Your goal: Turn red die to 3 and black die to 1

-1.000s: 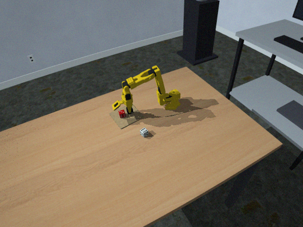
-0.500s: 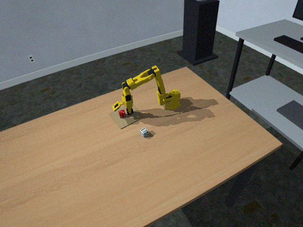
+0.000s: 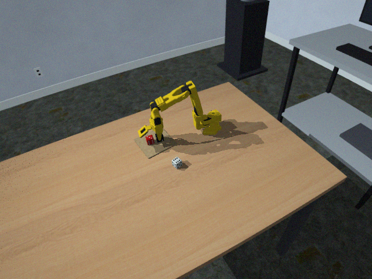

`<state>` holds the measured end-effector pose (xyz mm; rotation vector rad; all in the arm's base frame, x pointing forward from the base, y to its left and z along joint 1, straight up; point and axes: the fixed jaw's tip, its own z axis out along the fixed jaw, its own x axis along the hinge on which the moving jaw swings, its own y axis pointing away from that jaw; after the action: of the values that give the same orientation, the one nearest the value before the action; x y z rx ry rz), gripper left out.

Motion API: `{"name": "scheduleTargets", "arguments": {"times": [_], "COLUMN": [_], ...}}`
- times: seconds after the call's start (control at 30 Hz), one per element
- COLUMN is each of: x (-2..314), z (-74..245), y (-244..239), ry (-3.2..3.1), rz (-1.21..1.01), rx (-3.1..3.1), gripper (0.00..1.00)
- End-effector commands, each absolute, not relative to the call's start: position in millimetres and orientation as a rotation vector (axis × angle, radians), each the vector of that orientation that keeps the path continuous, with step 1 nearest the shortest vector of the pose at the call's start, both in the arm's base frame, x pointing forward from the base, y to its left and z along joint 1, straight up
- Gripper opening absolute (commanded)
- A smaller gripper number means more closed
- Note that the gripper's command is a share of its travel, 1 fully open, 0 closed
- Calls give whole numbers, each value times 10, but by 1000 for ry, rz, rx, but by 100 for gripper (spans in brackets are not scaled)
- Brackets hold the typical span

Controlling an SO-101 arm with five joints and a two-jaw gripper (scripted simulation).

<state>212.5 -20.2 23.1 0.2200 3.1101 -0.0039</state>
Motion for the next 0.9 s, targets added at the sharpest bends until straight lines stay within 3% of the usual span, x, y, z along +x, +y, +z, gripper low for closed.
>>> {"name": "scheduleTargets", "arguments": {"times": [0.0,0.67,0.87], "x": [2157,2158,2158], "z": [268,259,259], "y": [-223,-223,-223], "ry": [3080,3080,3080], "rz": [-6,-6,-6], "rx": [219,219,219], "gripper": [0,0,10]}}
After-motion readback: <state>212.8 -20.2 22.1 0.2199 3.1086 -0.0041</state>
